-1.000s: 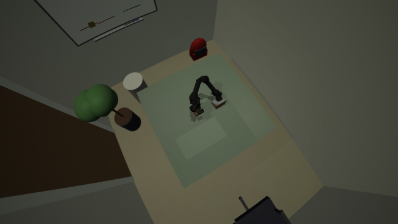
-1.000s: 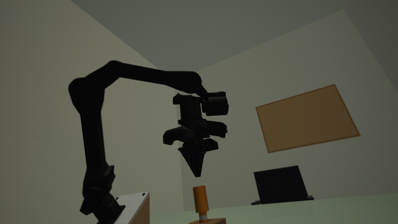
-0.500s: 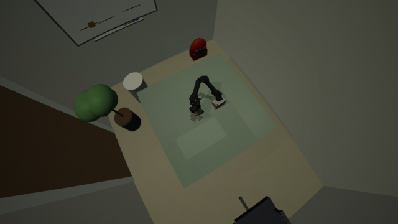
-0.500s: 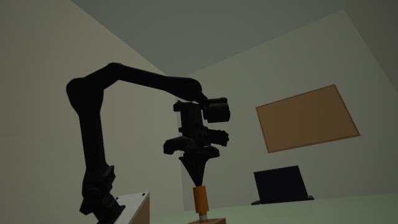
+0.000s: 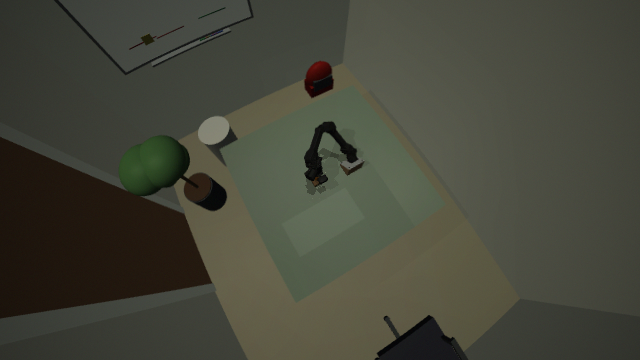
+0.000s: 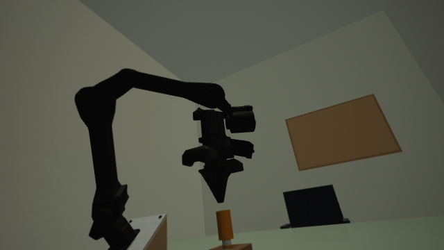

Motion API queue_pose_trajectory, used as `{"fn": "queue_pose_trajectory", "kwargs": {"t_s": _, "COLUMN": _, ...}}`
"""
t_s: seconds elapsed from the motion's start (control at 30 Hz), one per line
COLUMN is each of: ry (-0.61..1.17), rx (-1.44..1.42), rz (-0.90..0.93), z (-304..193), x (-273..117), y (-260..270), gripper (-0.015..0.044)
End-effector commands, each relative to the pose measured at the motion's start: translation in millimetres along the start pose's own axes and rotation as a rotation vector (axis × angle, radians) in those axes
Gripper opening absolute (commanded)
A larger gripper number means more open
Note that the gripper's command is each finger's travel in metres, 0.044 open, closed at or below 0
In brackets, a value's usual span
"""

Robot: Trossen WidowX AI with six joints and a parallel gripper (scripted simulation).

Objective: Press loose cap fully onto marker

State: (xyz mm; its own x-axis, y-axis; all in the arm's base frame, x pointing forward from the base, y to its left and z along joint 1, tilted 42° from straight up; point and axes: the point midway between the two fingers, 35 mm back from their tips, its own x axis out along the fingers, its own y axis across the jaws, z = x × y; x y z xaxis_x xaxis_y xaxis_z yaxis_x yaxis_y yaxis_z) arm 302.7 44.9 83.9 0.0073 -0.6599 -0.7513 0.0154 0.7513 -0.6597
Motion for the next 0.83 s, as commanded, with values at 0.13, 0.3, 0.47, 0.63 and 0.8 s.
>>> {"fn": "queue_pose_trajectory", "kwargs": {"t_s": 0.13, "ry": -0.060, "rx": -0.051, "rz": 0.027, "z": -2, "x": -73, "y": 2, "gripper": 0.0000}}
{"fn": "queue_pose_trajectory", "kwargs": {"t_s": 0.3, "ry": -0.060, "rx": -0.051, "rz": 0.027, "z": -2, "x": -73, "y": 2, "gripper": 0.0053}}
{"fn": "queue_pose_trajectory", "kwargs": {"t_s": 0.47, "ry": -0.060, "rx": -0.051, "rz": 0.027, "z": -2, "x": -73, "y": 2, "gripper": 0.0184}}
{"fn": "queue_pose_trajectory", "kwargs": {"t_s": 0.63, "ry": -0.060, "rx": -0.051, "rz": 0.027, "z": -2, "x": -73, "y": 2, "gripper": 0.0315}}
{"fn": "queue_pose_trajectory", "kwargs": {"t_s": 0.8, "ry": -0.060, "rx": -0.051, "rz": 0.027, "z": -2, "x": -73, "y": 2, "gripper": 0.0440}}
